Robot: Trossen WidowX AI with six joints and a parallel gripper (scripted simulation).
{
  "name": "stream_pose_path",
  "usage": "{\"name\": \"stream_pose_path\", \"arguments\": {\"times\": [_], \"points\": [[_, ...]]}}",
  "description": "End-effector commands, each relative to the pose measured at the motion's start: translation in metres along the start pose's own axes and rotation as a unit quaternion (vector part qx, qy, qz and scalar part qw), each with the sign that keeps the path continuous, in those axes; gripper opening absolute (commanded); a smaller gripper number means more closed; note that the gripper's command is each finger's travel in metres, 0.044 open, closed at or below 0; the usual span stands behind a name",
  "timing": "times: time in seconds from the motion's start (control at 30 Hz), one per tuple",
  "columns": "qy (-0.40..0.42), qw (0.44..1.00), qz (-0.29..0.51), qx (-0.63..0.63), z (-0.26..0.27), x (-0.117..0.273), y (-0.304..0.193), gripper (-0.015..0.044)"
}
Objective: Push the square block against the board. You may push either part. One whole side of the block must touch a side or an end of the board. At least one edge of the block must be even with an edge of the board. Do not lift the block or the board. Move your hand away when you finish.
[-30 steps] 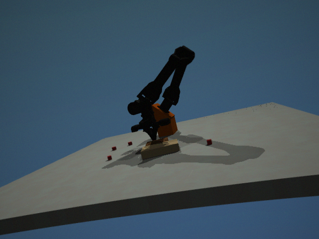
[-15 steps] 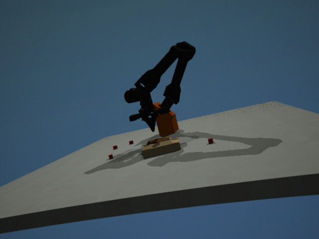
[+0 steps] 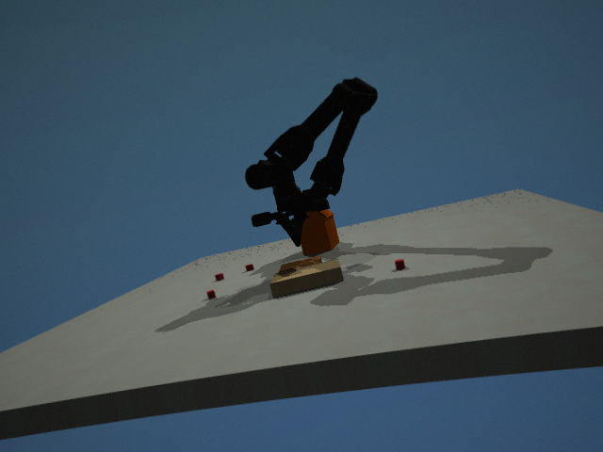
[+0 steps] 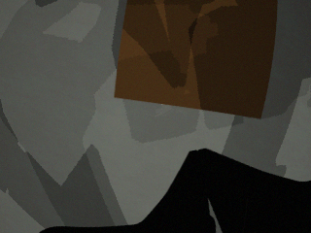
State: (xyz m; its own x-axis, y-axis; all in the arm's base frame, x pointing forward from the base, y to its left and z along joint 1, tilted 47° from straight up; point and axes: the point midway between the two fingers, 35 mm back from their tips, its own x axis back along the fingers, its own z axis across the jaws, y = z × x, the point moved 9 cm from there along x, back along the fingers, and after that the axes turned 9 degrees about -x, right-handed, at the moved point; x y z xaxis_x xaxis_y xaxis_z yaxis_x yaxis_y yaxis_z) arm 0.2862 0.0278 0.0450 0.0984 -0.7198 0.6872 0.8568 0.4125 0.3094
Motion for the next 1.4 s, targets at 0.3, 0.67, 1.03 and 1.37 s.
{"name": "stream_pose_path", "arguments": {"times": [0.3, 0.67, 1.03, 1.37], "points": [[0.002, 0.975, 0.000, 0.224, 0.020, 0.001, 0.031, 0.0000], [0.004, 0.915, -0.001, 0.403, 0.039, 0.001, 0.055, 0.0000], [0.008, 0.825, -0.004, 0.565, 0.062, 0.001, 0.076, 0.0000], [0.008, 0.814, -0.005, 0.581, 0.064, -0.042, 0.078, 0.0000]]}}
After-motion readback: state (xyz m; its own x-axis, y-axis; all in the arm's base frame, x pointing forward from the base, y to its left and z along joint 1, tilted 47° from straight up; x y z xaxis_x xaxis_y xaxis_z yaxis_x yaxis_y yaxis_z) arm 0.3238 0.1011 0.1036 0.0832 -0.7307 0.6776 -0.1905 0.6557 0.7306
